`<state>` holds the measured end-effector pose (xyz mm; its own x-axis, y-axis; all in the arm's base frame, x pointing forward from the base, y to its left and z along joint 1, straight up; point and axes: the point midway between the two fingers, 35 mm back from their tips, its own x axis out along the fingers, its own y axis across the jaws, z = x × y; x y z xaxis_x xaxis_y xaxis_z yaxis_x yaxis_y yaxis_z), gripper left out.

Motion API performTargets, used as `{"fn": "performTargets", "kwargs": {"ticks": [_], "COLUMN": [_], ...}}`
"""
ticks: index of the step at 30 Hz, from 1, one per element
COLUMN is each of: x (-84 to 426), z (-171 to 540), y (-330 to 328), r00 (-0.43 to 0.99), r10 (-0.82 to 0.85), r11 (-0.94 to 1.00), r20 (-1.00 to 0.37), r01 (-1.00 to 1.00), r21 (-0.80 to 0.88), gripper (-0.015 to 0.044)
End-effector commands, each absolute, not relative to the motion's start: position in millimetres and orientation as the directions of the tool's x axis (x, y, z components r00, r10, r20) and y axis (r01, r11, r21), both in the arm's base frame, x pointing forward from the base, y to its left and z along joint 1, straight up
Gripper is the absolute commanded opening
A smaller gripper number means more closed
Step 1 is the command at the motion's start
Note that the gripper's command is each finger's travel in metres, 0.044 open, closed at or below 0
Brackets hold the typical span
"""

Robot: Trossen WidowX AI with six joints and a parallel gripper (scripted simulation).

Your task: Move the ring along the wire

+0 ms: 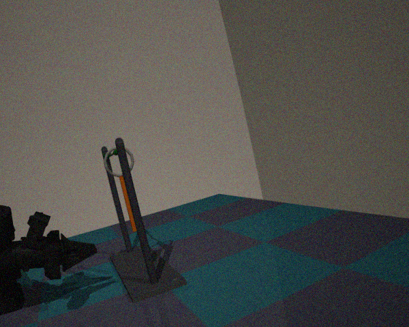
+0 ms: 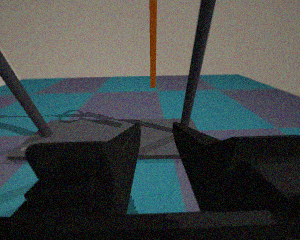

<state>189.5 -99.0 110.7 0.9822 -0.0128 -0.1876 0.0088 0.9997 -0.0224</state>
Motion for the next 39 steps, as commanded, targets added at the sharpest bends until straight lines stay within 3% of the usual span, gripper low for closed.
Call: {"fn": "performTargets", "kwargs": {"ticks": [1,17,39], "x": [188.9,235.3,260.0], "z": [107.5,144.9,149.6], "y": [-97.0,-97.0,-100.6], "r00": [0.982,0.985,0.986], "r10": [-0.004,-0.022,-0.023], "r11": [1.0,1.0,1.0], "r20": [-0.187,-0.171,-0.163], "r01": [0.005,0.02,0.022], "r21": [0.004,-0.013,-0.012], "gripper": [0.016,0.016,0.016]}}
